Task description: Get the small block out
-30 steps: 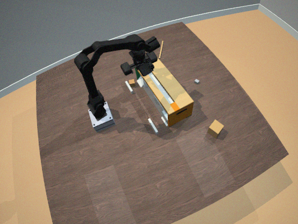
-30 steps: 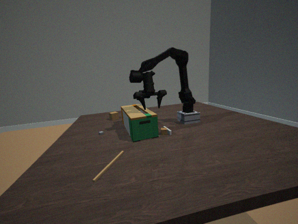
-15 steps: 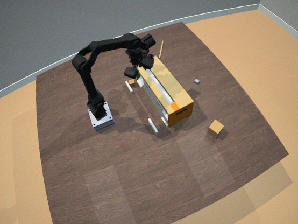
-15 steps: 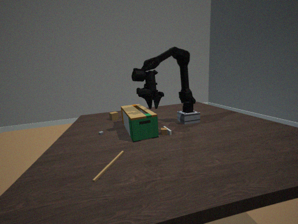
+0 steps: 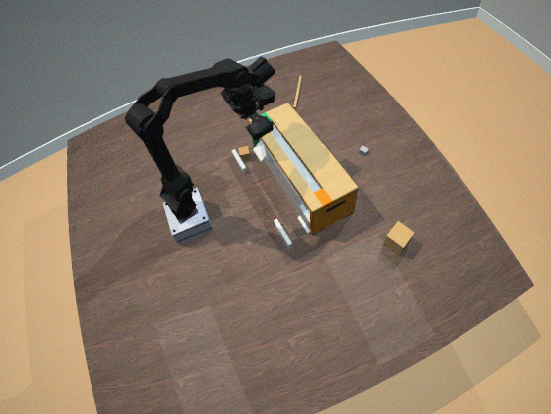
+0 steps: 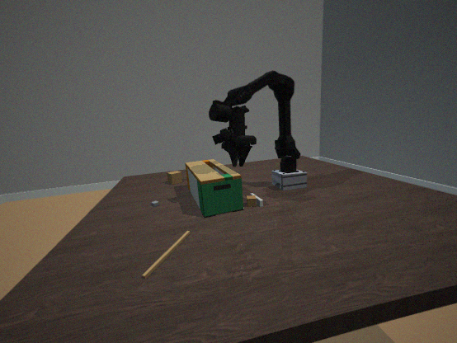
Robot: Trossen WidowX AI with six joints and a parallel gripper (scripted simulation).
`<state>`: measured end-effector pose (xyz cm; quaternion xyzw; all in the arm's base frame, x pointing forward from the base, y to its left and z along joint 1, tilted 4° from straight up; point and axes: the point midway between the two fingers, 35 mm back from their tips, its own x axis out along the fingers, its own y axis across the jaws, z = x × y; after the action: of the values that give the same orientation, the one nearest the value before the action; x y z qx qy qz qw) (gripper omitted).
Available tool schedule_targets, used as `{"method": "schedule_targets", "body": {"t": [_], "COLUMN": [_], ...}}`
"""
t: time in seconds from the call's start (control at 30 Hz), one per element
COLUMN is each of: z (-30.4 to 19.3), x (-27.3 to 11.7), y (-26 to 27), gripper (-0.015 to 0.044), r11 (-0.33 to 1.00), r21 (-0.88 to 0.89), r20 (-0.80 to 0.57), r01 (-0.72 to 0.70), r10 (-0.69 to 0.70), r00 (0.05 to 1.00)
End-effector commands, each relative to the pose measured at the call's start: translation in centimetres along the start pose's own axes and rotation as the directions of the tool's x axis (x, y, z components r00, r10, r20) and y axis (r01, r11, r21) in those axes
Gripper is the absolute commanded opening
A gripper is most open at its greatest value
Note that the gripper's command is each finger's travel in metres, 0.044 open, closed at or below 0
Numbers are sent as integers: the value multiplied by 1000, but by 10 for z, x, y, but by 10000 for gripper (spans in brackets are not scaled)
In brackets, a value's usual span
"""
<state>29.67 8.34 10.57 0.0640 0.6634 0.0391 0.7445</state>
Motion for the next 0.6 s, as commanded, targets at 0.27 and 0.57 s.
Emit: {"method": "schedule_targets", "body": {"t": [0.27, 0.57], "z": [-17, -21], "x": [-3, -5], "y": [16, 22], "gripper": [285, 285], "r11": [100, -451], "r21": [-985, -888], "r20": [128, 181], "r01": [141, 94], "r10": [-123, -154], "r00": [984, 971]}}
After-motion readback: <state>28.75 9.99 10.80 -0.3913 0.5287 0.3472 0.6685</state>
